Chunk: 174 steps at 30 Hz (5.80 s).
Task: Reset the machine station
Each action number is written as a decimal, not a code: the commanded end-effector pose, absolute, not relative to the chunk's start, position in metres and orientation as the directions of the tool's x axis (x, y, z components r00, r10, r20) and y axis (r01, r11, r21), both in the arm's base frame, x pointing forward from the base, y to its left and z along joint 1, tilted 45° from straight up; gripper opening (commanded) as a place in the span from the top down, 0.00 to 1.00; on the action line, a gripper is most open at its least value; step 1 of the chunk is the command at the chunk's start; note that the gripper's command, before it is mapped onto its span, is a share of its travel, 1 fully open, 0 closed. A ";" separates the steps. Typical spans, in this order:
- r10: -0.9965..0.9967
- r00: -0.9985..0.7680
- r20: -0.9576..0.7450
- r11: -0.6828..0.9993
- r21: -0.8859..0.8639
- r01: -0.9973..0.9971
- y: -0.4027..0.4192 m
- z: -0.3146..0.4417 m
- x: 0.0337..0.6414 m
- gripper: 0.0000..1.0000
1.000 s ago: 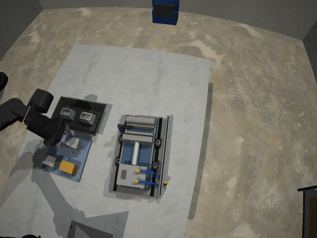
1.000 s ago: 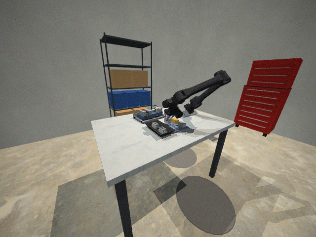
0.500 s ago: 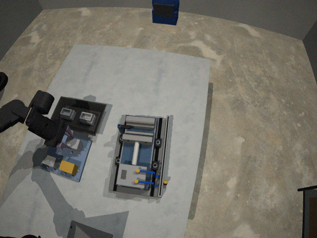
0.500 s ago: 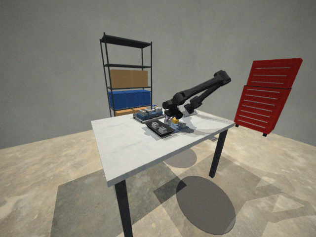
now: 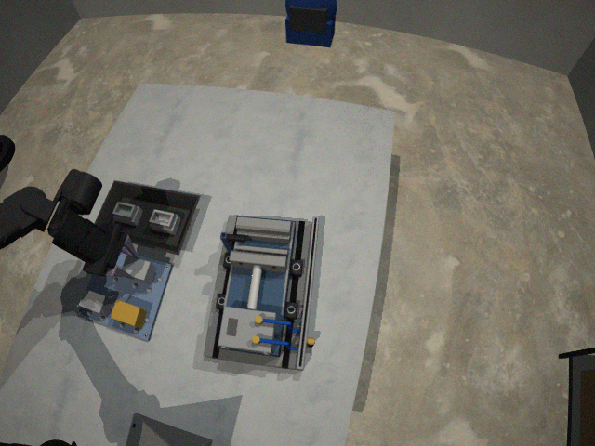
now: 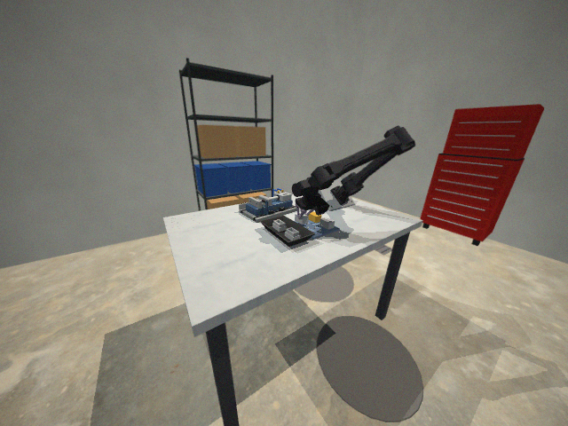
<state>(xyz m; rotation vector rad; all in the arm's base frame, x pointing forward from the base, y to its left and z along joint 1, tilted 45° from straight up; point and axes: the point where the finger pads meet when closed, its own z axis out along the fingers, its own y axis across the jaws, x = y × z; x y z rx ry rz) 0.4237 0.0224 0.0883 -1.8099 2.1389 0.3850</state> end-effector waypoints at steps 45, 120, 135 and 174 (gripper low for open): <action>-0.903 -0.157 -0.400 0.172 -0.002 -0.985 0.027 0.084 0.429 1.00; -0.903 -0.155 -0.401 0.178 -0.021 -0.984 0.028 0.086 0.435 0.36; -0.902 -0.155 -0.402 0.178 -0.021 -0.984 0.028 0.086 0.435 0.36; -0.904 -0.152 -0.399 0.181 -0.035 -0.983 -0.045 0.159 0.426 0.36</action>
